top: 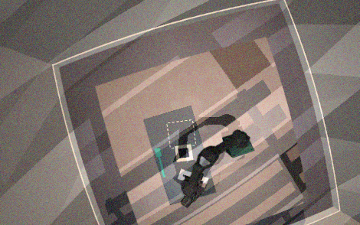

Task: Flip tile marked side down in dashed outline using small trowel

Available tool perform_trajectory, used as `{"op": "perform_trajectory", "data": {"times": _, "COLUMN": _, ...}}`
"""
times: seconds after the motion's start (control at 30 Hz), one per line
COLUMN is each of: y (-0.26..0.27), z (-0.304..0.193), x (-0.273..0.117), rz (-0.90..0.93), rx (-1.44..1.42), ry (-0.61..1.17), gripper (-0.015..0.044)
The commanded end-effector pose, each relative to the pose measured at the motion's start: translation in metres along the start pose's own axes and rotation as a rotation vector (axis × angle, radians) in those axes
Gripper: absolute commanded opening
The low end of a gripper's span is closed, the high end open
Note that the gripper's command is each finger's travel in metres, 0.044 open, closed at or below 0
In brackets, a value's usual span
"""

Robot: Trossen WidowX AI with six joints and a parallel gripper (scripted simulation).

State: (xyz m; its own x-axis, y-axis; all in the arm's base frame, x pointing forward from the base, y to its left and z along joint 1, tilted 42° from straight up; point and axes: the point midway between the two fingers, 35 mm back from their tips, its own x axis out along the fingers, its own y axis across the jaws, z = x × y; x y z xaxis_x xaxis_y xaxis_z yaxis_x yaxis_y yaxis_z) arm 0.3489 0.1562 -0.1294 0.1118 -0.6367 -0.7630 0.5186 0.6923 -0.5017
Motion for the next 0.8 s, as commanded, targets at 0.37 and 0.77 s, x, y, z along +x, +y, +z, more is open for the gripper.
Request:
{"op": "perform_trajectory", "data": {"times": 0.37, "y": 0.0000, "z": -0.0001, "x": 0.0017, "rz": -0.002, "rx": 0.308, "ry": -0.004, "gripper": 0.0130}}
{"op": "perform_trajectory", "data": {"times": 0.77, "y": 0.0000, "z": -0.0001, "x": 0.0017, "rz": -0.001, "rx": 0.558, "ry": -0.004, "gripper": 0.0130}}
